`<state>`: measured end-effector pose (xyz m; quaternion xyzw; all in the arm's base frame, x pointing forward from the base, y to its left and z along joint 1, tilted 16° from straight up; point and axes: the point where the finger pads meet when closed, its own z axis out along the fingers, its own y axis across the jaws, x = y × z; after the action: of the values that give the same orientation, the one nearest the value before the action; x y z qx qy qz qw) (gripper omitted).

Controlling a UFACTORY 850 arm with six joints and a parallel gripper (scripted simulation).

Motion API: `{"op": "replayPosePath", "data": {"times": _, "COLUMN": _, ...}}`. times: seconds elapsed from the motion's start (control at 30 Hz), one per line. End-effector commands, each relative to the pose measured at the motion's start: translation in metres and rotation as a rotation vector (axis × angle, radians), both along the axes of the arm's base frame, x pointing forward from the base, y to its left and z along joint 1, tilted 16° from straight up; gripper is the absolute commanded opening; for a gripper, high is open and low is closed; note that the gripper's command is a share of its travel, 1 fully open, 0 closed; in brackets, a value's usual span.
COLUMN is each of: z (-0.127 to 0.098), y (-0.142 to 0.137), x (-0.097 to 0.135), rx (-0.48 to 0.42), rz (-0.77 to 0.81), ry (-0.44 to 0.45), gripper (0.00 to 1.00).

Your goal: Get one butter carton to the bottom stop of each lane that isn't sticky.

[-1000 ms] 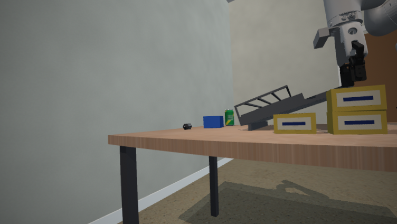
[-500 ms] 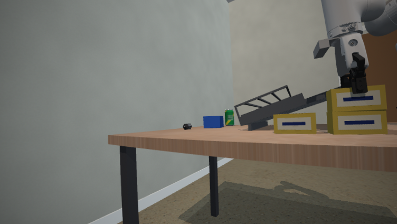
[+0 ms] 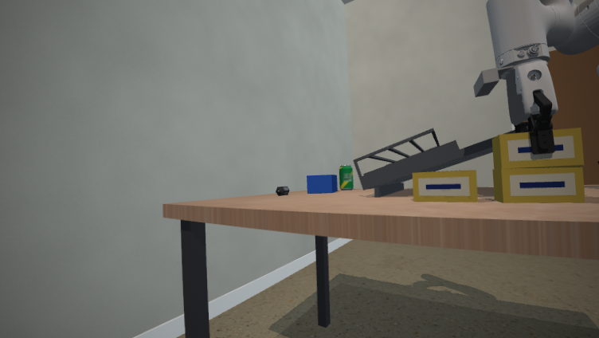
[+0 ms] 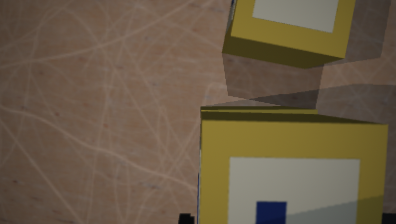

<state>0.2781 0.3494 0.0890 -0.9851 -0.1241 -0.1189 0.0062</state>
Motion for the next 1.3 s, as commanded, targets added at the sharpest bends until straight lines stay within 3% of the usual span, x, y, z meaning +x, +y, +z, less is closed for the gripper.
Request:
{"op": "replayPosePath", "data": {"times": 0.0, "z": 0.001, "y": 0.001, "x": 0.0, "rx": -0.001, "rz": -0.001, "ry": 0.002, "gripper": 0.0}}
{"op": "replayPosePath", "data": {"times": 1.03, "z": 0.001, "y": 0.001, "x": 0.0, "rx": 0.0, "rz": -0.001, "ry": 0.002, "gripper": 0.0}}
{"op": "replayPosePath", "data": {"times": 1.07, "z": 0.068, "y": -0.002, "x": -0.018, "rx": 0.007, "rz": -0.008, "ry": -0.035, "gripper": 0.0}}
{"op": "replayPosePath", "data": {"times": 1.17, "z": 0.073, "y": -0.003, "x": -0.02, "rx": 0.007, "rz": -0.008, "ry": -0.035, "gripper": 0.0}}
{"op": "replayPosePath", "data": {"times": 1.23, "z": 0.096, "y": -0.004, "x": -0.026, "rx": 0.007, "rz": -0.008, "ry": -0.035, "gripper": 0.0}}
{"op": "replayPosePath", "data": {"times": 1.27, "z": 0.097, "y": -0.004, "x": -0.026, "rx": 0.007, "rz": -0.008, "ry": -0.035, "gripper": 0.0}}
